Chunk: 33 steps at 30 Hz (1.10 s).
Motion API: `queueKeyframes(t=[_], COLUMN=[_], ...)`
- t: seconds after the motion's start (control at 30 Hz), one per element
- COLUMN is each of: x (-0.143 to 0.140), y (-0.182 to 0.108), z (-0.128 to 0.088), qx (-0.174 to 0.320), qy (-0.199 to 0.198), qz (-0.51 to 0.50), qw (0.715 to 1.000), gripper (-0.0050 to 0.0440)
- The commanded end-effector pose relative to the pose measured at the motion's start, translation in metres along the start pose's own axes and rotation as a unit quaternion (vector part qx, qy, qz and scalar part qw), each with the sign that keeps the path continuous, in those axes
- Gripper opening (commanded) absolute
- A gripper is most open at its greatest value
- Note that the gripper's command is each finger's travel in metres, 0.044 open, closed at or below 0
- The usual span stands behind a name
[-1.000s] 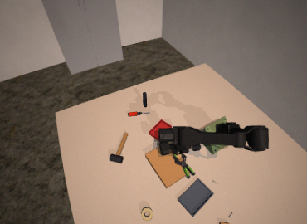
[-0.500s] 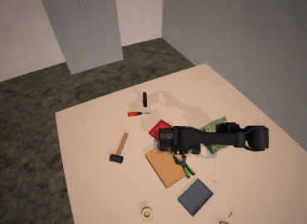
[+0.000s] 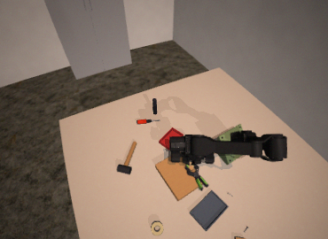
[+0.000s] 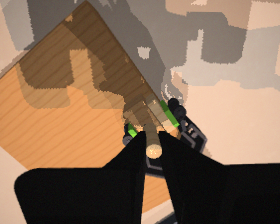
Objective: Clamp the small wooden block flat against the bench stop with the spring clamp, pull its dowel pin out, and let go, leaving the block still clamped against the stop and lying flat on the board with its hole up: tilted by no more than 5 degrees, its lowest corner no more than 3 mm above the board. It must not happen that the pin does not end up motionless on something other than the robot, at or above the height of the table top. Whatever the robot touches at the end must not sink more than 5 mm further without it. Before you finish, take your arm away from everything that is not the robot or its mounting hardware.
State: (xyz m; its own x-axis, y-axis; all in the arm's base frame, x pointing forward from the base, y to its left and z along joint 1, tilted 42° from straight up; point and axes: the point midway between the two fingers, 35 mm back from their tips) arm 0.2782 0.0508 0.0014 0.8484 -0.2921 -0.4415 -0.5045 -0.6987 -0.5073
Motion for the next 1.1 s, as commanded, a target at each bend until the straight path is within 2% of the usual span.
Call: queueKeyframes(t=[0.0,0.27,0.5,0.57,0.8,1.07], x=[0.0004,0.0004,0.0004,0.0004,0.0004,0.0004], y=[-0.0003,-0.0003,-0.0003,-0.0003,-0.0003,-0.0003], z=[-0.0023,-0.0026,-0.0028,-0.0028,-0.0030,-0.0032], qx=[0.000,0.000,0.000,0.000,0.000,0.000], qy=[0.002,0.002,0.002,0.002,0.002,0.002], qz=[-0.015,-0.104,-0.204,-0.204,-0.313,-0.435], qw=[1.000,0.995,0.979,0.979,0.950,0.901], gripper=[0.0000,0.0000,0.0000,0.0000,0.0000,0.0000])
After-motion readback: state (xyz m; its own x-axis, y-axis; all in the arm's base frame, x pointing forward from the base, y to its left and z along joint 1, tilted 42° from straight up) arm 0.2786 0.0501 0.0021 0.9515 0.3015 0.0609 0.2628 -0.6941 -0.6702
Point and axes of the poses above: the point midway between the two fingers, 35 mm back from their tips, its own z axis out along the fingers, its own x axis across the jaws, y = z × x, and after that the axes turned 8 degrees about z, right-handed
